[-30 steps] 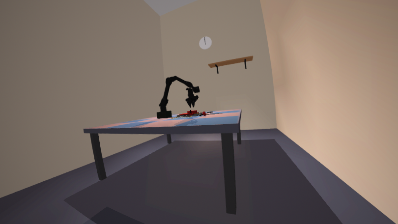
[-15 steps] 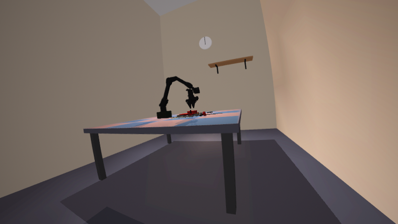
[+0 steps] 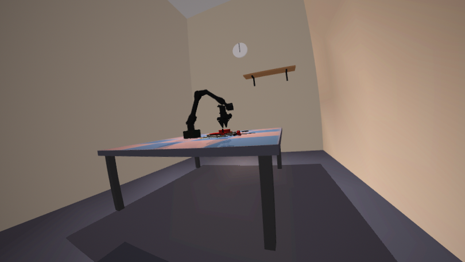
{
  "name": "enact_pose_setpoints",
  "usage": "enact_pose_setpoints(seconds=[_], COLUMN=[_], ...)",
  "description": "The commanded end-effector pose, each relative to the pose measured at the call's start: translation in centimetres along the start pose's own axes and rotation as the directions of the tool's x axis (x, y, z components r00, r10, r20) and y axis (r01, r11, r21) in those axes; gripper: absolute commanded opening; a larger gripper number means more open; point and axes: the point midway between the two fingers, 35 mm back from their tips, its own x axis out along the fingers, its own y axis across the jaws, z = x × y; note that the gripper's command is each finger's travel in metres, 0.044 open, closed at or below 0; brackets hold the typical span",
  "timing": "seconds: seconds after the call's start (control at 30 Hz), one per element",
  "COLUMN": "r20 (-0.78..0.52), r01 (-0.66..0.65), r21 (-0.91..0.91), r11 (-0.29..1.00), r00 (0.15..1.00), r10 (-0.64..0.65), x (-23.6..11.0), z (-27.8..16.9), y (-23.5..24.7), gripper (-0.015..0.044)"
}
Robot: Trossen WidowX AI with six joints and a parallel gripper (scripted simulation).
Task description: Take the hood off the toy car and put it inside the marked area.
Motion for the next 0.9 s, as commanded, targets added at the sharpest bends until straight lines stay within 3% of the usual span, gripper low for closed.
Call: enact_pose_setpoints(seconds=[0.0,0.87], r20=[-0.009,-0.009], r01=[0.005,0.005], r21=[0.006,0.006], r11=[1.0,1.0], r00=[1.0,1.0], r10=[-0.005,-0.005], x=[0.6,1.8], z=[-0.2,-0.4], y=[-0.1,-0.1], gripper=[0.044,0.044])
